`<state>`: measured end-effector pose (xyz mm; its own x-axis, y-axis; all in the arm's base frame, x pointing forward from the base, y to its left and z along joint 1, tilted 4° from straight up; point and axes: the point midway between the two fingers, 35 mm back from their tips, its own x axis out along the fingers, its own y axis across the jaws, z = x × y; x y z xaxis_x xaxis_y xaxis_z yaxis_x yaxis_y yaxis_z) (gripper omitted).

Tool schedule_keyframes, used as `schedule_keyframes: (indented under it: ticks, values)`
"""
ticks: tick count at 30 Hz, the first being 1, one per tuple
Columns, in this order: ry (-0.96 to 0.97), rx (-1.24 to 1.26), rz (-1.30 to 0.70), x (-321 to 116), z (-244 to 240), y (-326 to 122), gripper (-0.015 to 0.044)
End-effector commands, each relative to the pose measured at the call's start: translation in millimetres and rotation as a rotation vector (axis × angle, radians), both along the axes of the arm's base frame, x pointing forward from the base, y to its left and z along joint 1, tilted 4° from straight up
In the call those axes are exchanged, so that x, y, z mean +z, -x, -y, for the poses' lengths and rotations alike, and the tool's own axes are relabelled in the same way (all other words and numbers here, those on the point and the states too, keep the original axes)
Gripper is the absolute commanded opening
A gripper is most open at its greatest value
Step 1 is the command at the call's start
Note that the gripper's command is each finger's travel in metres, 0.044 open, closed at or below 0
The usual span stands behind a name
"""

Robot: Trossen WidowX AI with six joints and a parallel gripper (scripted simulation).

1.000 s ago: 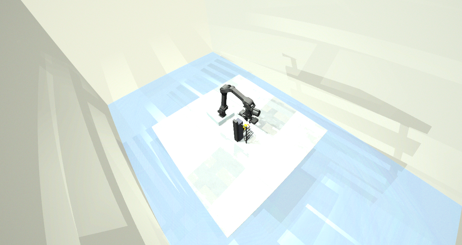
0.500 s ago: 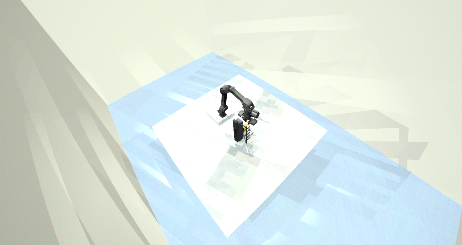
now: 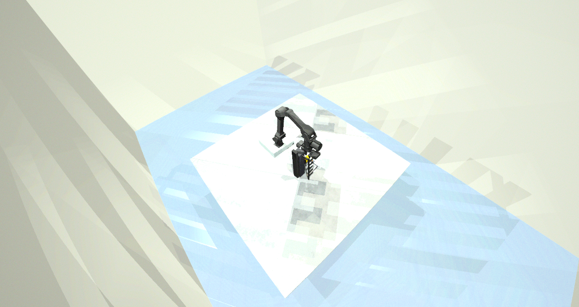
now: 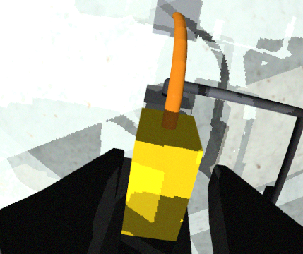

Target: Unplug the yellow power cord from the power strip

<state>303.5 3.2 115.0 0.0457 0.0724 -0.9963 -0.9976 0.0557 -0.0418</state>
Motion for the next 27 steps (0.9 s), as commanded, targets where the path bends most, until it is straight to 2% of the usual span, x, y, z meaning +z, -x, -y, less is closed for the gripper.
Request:
schedule_keyframes:
  ticks: [1,16,20,27]
  values:
    - [0.002,0.004,-0.003,-1.0,3.8,1.1,0.016]
    - [0.002,0.004,-0.003,-12.9,2.9,0.6,0.016]
    - [0.0,0.0,0.0,-10.4,2.8,-0.1,0.0055]
    - [0.0,0.0,0.0,-10.4,2.8,-0.1,0.0008]
